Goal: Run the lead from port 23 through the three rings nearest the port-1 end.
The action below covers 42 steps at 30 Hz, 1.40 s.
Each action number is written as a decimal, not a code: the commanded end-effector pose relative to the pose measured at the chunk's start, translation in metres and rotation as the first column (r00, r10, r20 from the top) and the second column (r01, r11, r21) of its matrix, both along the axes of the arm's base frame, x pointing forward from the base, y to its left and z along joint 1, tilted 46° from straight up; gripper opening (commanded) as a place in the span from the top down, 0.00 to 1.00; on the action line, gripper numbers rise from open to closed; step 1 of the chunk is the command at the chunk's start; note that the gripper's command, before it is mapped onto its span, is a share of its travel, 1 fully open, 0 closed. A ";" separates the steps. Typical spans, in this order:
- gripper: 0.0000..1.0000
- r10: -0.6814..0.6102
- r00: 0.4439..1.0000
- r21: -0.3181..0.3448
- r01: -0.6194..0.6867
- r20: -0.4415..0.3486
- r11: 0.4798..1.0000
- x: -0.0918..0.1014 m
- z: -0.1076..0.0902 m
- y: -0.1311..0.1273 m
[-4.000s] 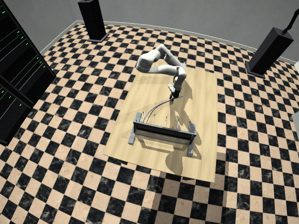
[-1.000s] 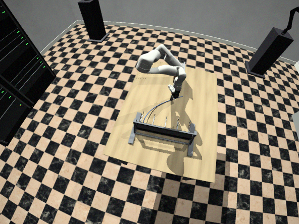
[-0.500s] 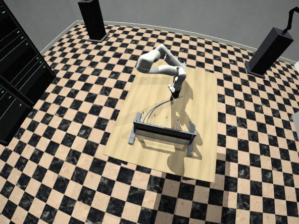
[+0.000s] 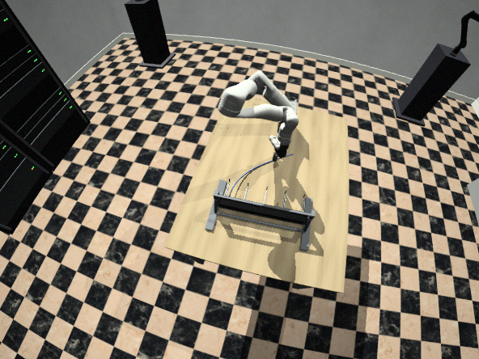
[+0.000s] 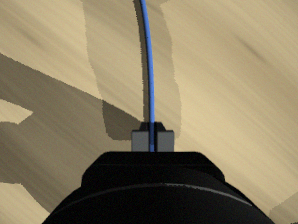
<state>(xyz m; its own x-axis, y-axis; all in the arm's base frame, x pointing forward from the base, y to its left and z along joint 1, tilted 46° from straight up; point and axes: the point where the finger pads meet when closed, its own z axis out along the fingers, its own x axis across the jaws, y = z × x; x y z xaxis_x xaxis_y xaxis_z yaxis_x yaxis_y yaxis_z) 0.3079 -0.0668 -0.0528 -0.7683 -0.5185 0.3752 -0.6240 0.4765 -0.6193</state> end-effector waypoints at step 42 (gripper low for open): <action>1.00 0.001 1.000 0.001 -0.001 0.001 1.000 -0.004 0.019 0.020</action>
<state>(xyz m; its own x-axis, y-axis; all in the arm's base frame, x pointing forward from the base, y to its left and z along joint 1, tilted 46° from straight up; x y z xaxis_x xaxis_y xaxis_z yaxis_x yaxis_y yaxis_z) 0.3026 -0.0502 -0.0359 -0.7680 -0.5154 0.3801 -0.6255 0.4764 -0.6179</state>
